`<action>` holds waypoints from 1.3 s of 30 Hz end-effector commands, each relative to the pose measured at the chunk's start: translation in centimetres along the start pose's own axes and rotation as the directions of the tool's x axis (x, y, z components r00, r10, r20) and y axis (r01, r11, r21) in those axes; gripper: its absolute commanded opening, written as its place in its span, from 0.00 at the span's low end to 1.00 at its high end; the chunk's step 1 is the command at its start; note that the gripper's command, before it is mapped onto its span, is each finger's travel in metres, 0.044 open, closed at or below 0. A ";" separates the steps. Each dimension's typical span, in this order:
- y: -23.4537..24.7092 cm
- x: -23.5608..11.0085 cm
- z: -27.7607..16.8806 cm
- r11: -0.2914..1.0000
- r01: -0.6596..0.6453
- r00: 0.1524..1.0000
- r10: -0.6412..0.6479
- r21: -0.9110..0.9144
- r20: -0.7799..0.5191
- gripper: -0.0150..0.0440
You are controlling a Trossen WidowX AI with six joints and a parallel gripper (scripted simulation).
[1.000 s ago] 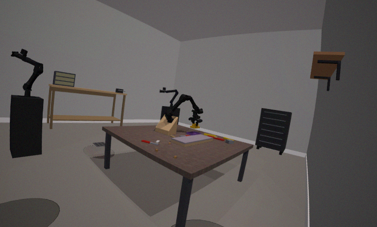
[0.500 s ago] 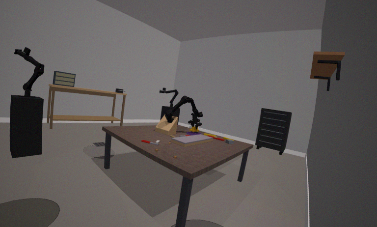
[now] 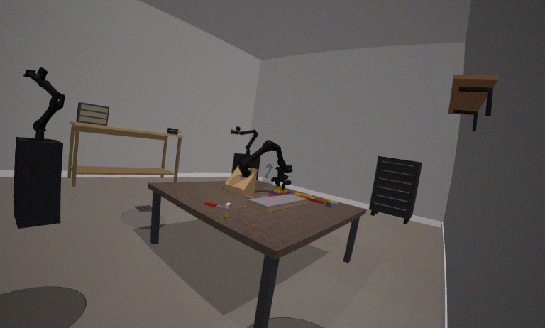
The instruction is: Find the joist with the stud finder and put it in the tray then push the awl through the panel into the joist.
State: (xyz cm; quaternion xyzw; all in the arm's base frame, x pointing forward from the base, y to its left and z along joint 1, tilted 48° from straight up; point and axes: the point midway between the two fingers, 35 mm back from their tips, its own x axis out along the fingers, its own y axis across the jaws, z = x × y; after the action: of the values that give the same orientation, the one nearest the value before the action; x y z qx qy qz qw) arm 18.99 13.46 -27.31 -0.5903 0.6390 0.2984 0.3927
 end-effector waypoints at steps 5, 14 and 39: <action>-0.1 1.0 -0.3 1.000 0.004 1.000 -0.004 -0.003 0.001 0.25; 0.0 1.1 -0.4 1.000 -0.001 1.000 0.001 0.000 -0.003 0.52; -6.7 -10.7 -5.9 0.948 0.019 1.000 -0.024 0.317 0.011 1.00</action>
State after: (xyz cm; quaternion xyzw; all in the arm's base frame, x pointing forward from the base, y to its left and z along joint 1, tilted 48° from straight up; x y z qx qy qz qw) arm 22.65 15.58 -17.69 -0.5532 0.6589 0.2383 0.4506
